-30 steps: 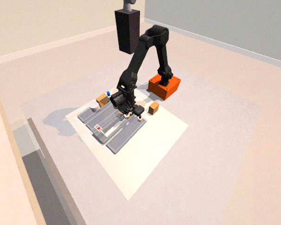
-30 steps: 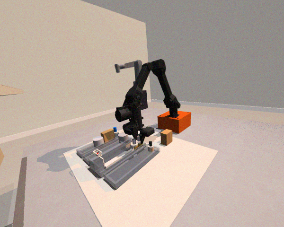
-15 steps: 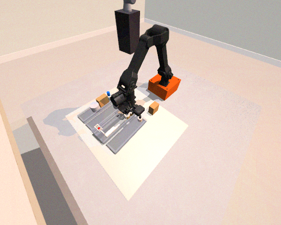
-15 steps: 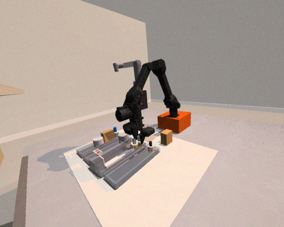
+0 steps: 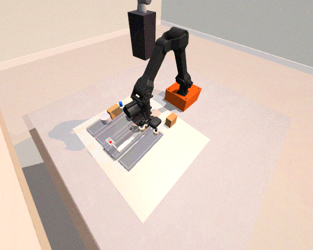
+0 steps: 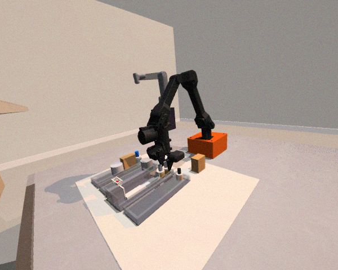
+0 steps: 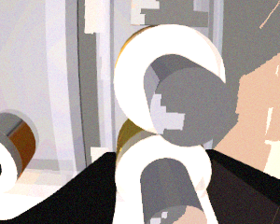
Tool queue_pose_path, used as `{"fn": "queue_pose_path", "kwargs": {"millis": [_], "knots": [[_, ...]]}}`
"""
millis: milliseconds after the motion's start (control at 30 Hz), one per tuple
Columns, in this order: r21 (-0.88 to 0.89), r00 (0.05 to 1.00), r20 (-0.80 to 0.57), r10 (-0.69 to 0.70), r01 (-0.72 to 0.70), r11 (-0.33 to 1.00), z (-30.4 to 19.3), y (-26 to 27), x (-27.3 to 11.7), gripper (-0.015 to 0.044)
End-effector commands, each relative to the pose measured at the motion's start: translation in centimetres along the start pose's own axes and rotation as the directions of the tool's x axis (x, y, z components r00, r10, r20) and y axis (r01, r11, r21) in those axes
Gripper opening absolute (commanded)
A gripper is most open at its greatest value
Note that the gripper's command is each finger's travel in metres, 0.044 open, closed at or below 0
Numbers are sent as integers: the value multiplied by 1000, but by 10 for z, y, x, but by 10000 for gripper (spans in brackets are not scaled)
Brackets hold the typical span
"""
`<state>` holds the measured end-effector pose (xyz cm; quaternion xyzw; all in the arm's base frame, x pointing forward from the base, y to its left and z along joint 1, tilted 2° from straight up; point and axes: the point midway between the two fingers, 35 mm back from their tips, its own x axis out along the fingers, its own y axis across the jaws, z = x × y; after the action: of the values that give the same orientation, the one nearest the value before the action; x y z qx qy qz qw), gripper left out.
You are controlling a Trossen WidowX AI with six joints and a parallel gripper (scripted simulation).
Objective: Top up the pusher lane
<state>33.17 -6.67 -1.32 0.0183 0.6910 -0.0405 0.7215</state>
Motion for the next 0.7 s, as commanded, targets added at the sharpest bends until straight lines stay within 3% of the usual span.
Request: {"fn": "queue_pose_path", "kwargs": {"millis": [0,667], "knots": [[0,1000,13,-3,3,1000,2,-1,0,0],[0,1000,13,-3,3,1000,-4,0,0,0]]}}
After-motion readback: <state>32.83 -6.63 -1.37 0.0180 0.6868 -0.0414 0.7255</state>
